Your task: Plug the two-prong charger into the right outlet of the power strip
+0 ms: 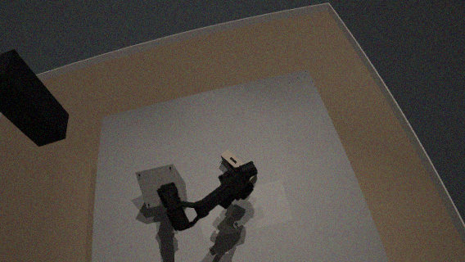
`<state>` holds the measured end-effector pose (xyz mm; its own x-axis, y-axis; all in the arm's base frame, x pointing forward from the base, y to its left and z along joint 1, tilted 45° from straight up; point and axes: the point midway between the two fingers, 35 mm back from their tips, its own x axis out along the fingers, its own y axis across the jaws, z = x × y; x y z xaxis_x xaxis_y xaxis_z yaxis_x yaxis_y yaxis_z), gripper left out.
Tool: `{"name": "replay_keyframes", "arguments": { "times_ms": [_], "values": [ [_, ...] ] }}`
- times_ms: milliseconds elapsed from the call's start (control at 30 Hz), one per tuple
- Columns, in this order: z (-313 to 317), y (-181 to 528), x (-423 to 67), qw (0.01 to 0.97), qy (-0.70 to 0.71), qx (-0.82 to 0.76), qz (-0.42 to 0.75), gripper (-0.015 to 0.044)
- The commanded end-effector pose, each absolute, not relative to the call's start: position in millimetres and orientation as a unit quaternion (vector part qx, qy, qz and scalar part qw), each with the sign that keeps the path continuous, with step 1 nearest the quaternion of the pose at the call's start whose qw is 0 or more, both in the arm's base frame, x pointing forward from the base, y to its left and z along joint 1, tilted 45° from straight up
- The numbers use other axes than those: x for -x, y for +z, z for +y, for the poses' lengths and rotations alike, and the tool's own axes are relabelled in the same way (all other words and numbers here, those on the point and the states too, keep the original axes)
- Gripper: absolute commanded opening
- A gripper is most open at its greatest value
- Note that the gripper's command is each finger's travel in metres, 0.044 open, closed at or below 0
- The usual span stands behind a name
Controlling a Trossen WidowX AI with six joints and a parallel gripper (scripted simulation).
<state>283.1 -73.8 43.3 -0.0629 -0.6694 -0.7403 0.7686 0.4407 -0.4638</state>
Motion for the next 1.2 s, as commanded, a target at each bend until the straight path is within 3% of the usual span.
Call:
{"name": "replay_keyframes", "arguments": {
  "times_ms": [0, 1167],
  "values": [
    [-72, 37, -280, 0.682, -0.507, -0.019, 0.526, 0.0],
    [-65, 2, -265, 0.649, -0.342, 0.193, 0.651, 0.0]
  ]
}}
